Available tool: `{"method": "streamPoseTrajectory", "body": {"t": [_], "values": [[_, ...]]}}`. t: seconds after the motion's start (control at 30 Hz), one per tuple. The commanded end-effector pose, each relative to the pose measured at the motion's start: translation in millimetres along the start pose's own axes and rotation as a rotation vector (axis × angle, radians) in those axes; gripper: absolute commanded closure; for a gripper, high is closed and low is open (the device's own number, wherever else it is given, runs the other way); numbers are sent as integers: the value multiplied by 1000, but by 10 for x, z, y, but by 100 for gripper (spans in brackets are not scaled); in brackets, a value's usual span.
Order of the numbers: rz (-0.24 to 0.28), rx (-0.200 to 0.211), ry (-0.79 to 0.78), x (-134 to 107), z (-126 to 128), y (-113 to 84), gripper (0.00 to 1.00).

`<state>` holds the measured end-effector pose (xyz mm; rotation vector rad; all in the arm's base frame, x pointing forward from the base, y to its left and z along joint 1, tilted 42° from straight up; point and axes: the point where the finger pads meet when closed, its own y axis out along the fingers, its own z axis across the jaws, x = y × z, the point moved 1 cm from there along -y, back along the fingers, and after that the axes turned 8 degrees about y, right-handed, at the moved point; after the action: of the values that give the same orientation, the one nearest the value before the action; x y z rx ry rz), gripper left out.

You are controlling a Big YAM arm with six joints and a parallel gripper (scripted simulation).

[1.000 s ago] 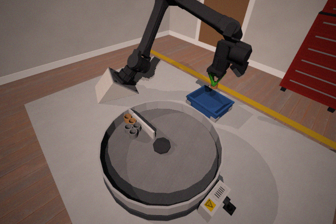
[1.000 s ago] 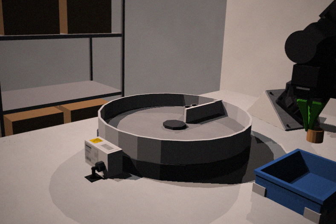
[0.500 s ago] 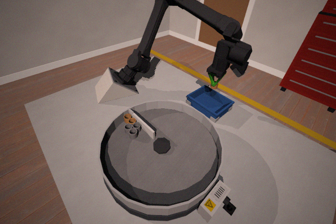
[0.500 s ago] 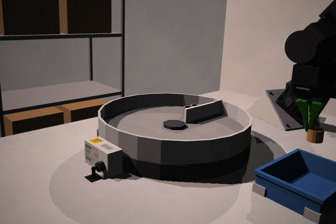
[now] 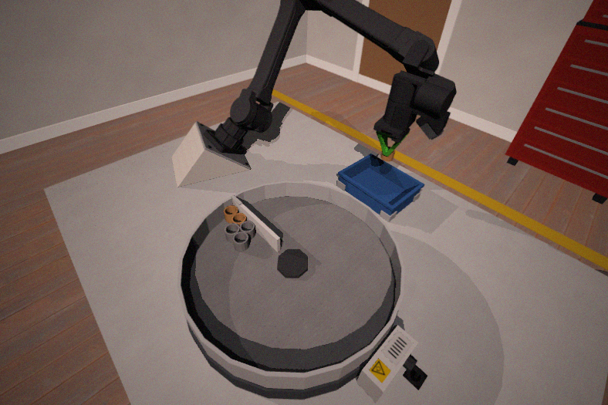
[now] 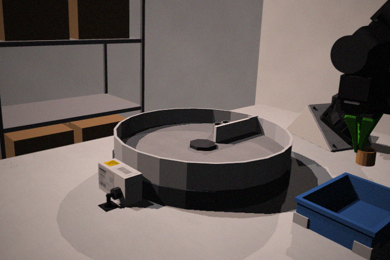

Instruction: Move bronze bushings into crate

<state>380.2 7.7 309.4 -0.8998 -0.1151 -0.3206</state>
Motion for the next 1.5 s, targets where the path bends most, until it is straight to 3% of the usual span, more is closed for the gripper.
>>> {"method": "streamPoseTrajectory", "body": {"t": [0.0,1.47], "values": [[-75,-6,-38,225,136,-251,100],[-79,-4,-53,194,184,-245,100]]}}
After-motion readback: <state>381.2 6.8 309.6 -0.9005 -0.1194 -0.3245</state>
